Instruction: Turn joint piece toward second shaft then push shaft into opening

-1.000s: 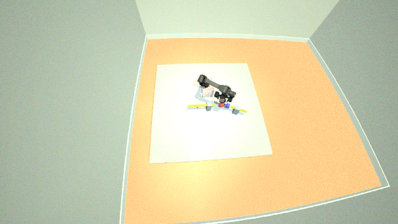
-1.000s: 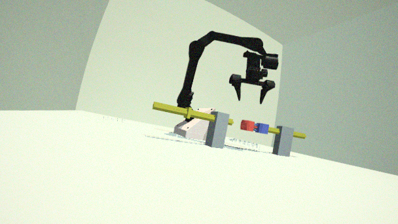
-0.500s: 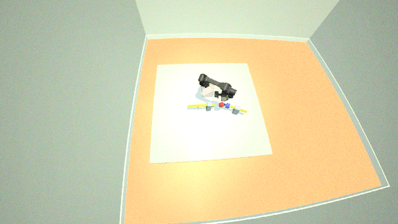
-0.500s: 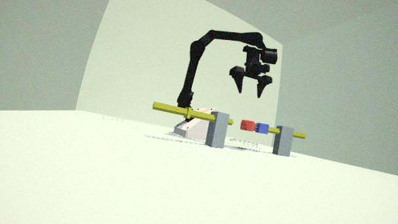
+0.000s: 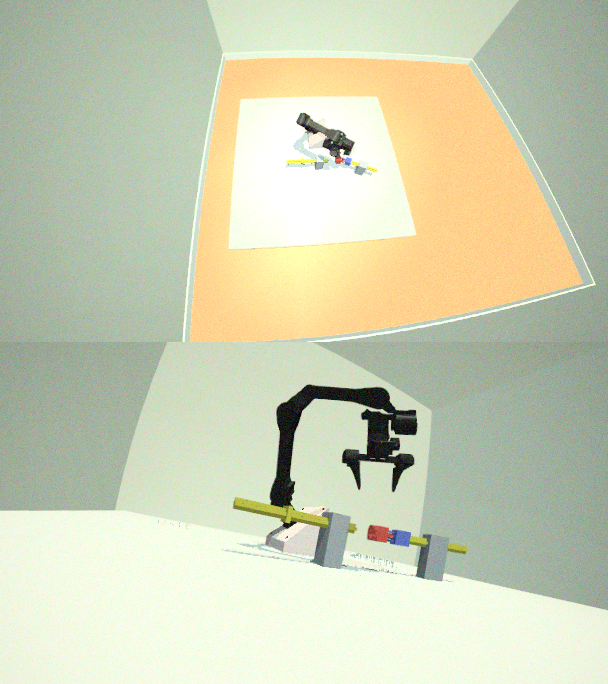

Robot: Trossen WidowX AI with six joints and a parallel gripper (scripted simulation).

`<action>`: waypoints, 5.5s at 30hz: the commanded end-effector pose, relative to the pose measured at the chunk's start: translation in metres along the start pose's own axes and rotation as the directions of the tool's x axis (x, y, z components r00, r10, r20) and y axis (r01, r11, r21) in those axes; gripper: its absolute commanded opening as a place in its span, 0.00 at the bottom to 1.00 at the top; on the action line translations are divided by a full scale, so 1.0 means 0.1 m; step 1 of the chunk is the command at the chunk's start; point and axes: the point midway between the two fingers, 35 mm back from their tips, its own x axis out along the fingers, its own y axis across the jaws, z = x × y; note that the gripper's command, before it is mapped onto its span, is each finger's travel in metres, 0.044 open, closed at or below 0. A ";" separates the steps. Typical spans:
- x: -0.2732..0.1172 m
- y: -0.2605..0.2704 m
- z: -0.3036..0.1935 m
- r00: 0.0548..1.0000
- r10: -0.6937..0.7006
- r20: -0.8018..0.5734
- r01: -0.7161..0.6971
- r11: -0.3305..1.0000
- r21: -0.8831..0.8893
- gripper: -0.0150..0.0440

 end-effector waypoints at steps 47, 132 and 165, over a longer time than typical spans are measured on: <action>0.27 -0.93 0.60 0.946 0.300 -0.120 -0.080 0.577 0.813 1.00; 0.90 -2.80 1.47 0.986 -0.150 0.066 0.012 0.465 0.885 1.00; 0.95 -2.81 1.47 0.986 -0.151 0.066 0.012 0.465 0.885 0.37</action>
